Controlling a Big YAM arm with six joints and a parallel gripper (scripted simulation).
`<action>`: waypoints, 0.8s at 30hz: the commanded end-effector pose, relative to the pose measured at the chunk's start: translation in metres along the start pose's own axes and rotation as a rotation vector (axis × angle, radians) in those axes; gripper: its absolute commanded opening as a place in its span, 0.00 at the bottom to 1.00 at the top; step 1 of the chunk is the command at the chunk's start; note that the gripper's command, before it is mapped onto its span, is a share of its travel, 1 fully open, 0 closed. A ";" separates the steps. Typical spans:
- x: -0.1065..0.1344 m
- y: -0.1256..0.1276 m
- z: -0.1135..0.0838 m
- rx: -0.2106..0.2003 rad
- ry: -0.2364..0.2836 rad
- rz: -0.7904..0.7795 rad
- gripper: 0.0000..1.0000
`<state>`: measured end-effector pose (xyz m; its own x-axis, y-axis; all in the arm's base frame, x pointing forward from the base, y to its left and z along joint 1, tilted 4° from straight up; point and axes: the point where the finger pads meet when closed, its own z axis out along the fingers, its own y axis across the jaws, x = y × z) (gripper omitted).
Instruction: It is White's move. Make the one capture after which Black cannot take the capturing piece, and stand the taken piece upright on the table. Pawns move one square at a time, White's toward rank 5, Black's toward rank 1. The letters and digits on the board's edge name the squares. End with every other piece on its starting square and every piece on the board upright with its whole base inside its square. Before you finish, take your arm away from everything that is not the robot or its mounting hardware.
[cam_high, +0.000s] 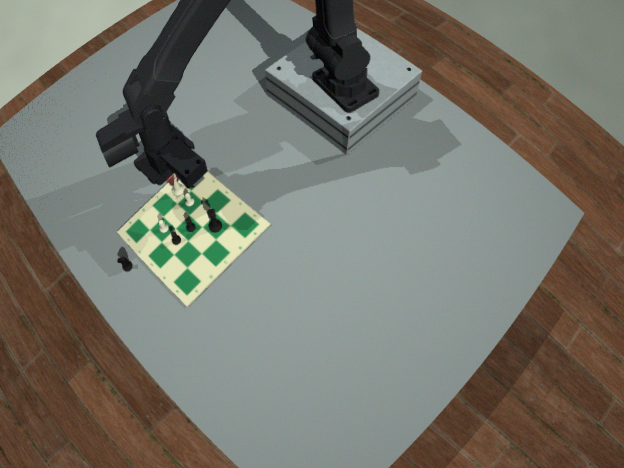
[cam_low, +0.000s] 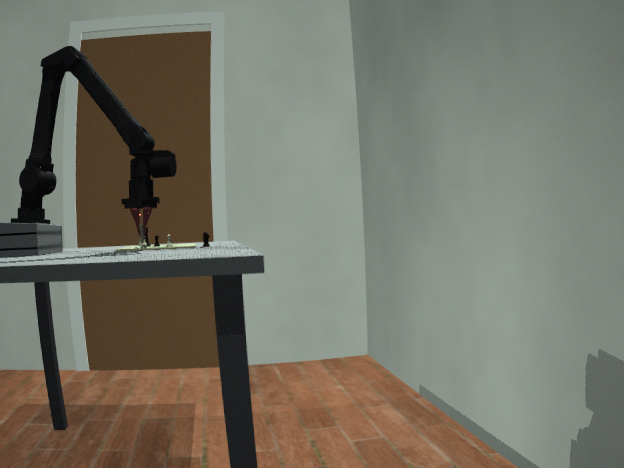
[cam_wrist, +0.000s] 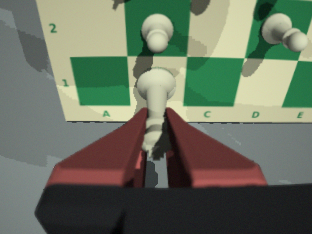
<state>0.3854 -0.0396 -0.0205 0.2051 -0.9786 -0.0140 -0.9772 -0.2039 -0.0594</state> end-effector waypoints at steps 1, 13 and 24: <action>0.007 -0.023 -0.009 0.047 0.010 -0.014 0.00; 0.008 -0.023 -0.009 0.048 0.010 -0.013 0.00; 0.009 -0.021 -0.009 0.046 0.010 -0.009 0.00</action>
<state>0.3858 -0.0396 -0.0205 0.2051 -0.9786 -0.0139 -0.9772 -0.2040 -0.0596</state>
